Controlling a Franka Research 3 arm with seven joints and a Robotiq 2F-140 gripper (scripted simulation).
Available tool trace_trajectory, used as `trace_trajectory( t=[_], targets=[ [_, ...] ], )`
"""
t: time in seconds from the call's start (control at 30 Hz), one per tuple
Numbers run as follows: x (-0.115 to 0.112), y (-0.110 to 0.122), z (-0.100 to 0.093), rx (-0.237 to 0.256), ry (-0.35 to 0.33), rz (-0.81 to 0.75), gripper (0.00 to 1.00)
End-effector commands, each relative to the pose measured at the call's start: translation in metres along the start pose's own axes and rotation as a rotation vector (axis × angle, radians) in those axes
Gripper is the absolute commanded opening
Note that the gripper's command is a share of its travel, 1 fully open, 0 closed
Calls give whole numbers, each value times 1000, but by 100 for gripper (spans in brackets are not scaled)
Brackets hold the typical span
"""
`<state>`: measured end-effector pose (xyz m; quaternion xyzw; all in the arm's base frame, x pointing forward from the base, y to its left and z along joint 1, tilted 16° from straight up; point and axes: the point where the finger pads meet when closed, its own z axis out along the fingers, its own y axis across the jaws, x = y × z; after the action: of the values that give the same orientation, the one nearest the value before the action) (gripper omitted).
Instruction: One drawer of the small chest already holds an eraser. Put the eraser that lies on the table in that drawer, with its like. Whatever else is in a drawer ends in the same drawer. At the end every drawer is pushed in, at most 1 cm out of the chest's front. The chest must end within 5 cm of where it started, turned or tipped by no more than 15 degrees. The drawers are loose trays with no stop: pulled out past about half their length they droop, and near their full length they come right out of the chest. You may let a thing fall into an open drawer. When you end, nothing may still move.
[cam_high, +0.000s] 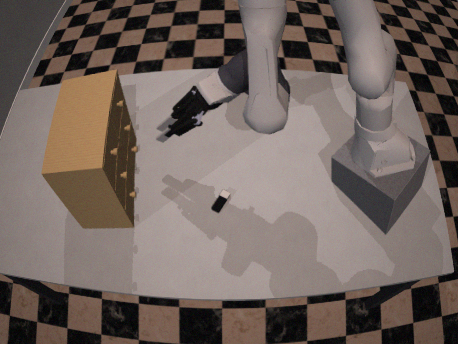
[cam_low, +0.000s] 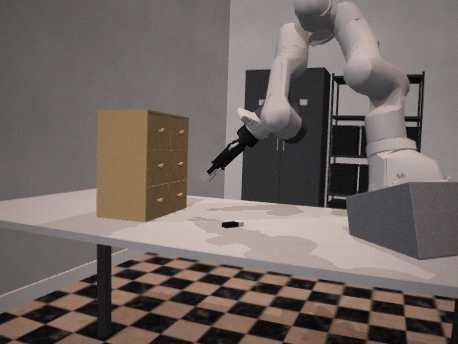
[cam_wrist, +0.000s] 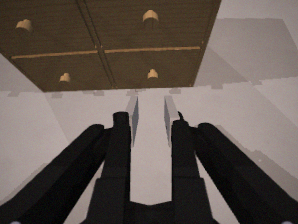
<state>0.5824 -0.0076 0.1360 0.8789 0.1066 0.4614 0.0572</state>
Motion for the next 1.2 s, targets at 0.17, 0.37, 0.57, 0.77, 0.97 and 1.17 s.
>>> trace_trajectory(
  t=[0.17, 0.37, 0.57, 0.77, 0.97, 1.17],
  targets=[
    [-3, 2, 38, -6, 5, -21, 20],
    [-7, 2, 68, -6, 5, -21, 20],
    [-8, 3, 79, -6, 5, -21, 20],
    [-9, 3, 83, -6, 5, -21, 20],
    [-9, 3, 83, -6, 5, -21, 20],
    [-9, 3, 83, -6, 5, -21, 20]
  ],
)
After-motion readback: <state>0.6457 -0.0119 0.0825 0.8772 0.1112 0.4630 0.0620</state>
